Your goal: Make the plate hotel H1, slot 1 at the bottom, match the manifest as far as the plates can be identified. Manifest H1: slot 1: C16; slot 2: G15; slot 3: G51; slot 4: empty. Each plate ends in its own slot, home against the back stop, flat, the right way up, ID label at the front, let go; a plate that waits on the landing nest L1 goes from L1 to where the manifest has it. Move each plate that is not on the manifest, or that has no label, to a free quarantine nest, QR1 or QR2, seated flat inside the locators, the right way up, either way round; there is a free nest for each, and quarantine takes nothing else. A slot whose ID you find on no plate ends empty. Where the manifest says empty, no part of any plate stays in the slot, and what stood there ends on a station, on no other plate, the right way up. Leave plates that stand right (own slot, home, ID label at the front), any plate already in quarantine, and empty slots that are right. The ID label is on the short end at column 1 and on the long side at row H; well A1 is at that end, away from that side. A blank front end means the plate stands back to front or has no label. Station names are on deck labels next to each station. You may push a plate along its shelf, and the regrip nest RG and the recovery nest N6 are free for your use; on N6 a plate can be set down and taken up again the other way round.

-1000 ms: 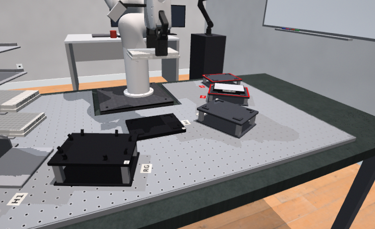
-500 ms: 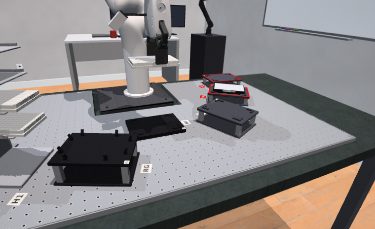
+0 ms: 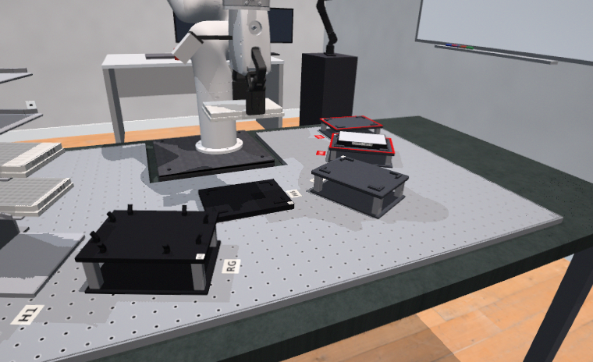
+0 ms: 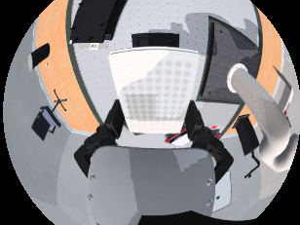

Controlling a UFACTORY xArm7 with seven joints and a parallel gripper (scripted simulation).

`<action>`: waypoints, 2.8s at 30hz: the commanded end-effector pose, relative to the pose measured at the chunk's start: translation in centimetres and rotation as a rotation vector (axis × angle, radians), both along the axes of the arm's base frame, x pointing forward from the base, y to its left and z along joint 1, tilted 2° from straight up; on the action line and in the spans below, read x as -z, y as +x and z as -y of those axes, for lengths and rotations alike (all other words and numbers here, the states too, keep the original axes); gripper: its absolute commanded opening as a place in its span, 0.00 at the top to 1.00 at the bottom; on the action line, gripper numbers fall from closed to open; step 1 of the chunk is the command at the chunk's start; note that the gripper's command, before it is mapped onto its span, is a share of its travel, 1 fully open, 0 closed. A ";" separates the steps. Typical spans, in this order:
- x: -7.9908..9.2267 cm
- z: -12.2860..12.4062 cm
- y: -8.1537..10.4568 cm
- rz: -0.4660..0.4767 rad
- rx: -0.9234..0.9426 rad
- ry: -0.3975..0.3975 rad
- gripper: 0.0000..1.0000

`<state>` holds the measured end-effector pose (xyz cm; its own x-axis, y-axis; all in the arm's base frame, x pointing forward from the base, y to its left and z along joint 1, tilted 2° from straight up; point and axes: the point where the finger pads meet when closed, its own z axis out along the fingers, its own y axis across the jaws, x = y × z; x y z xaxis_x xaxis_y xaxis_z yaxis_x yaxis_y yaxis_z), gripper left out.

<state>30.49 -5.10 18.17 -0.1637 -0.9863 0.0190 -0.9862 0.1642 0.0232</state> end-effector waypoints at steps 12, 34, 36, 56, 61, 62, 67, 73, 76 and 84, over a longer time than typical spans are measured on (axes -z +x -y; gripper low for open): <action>2.2 0.0 0.1 0.003 0.000 0.000 1.00; 5.5 0.1 0.0 0.003 0.000 0.000 1.00; 5.8 0.1 0.0 0.003 0.000 0.000 1.00; 8.9 0.2 -0.1 0.003 0.000 0.000 1.00; 9.4 0.2 -0.1 0.003 0.000 0.000 1.00; 9.5 0.2 -0.1 0.003 0.000 0.000 1.00; 10.4 0.2 -0.1 0.003 0.000 0.000 1.00; 10.6 0.2 -0.1 0.003 0.000 0.000 1.00; 10.6 0.2 -0.1 0.003 0.000 0.000 1.00; 10.6 0.2 -0.1 0.003 0.000 0.000 1.00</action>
